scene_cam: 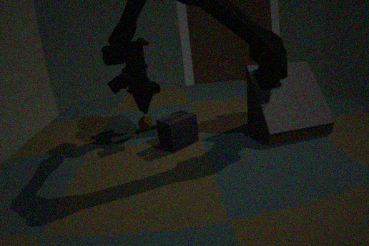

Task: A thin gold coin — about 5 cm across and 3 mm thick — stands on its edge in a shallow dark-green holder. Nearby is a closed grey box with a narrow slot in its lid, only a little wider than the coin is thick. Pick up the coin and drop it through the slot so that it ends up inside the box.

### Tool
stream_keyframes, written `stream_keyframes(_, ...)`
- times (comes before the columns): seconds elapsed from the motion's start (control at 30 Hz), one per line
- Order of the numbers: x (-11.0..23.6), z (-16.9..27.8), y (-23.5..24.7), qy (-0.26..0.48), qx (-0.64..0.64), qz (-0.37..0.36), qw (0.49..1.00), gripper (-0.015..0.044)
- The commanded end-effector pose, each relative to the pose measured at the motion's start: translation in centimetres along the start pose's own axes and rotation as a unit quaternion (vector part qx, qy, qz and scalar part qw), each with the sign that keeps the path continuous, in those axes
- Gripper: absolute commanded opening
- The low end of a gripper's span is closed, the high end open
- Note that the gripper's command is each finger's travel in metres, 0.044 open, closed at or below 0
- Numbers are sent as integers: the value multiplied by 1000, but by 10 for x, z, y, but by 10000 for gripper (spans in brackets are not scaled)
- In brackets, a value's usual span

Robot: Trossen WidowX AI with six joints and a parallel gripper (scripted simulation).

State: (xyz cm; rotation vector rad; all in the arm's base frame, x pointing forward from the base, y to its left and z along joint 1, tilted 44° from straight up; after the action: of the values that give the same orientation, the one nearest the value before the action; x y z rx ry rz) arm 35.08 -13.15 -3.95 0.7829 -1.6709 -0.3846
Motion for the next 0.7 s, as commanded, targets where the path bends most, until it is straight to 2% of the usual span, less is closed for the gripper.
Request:
stream_keyframes(0.0,-7,1,0,-1,-4,-2,1000,161)
stream_keyframes(0.67,-39,1,0,-1,-4,-3,1000,161)
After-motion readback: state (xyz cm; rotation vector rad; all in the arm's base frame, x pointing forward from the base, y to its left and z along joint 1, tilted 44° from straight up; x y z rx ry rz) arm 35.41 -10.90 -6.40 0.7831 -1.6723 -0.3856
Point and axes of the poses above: the point midway between the two fingers, 35 mm back from their tips, its own x axis back along the fingers, its own y axis across the jaws, z = x × y, the point moved 8 cm from there along x, back along the fingers, and after that the axes turned 4 degrees about -x, right-handed, at the moved point
